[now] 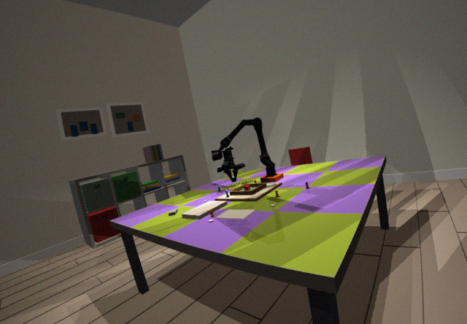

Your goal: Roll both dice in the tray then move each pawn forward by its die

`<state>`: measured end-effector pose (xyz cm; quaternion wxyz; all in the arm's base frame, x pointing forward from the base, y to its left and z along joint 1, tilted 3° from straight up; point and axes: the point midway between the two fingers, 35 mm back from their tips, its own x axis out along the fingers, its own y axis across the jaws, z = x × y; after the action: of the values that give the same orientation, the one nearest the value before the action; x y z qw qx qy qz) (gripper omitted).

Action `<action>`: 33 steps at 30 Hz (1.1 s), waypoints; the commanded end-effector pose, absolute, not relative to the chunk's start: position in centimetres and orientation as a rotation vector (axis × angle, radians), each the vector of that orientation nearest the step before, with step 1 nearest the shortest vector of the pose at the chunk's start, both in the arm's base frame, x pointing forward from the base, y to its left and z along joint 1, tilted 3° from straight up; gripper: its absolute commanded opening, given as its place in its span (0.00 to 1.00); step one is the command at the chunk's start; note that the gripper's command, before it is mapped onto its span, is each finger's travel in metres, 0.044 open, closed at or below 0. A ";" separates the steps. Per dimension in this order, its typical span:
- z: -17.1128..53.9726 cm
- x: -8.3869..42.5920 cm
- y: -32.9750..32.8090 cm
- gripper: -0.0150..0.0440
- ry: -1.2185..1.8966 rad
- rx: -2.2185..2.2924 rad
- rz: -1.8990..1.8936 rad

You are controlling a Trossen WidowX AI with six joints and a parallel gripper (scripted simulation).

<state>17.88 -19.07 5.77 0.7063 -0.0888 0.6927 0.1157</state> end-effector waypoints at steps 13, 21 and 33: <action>13.3 17.6 -19.1 0.25 1.532 -0.214 0.247; 13.1 19.7 -17.7 0.25 1.533 -0.194 0.228; 12.5 23.8 -13.7 0.25 1.533 -0.150 0.187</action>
<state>22.67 -14.65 12.68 0.7126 -0.0731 0.6919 0.0903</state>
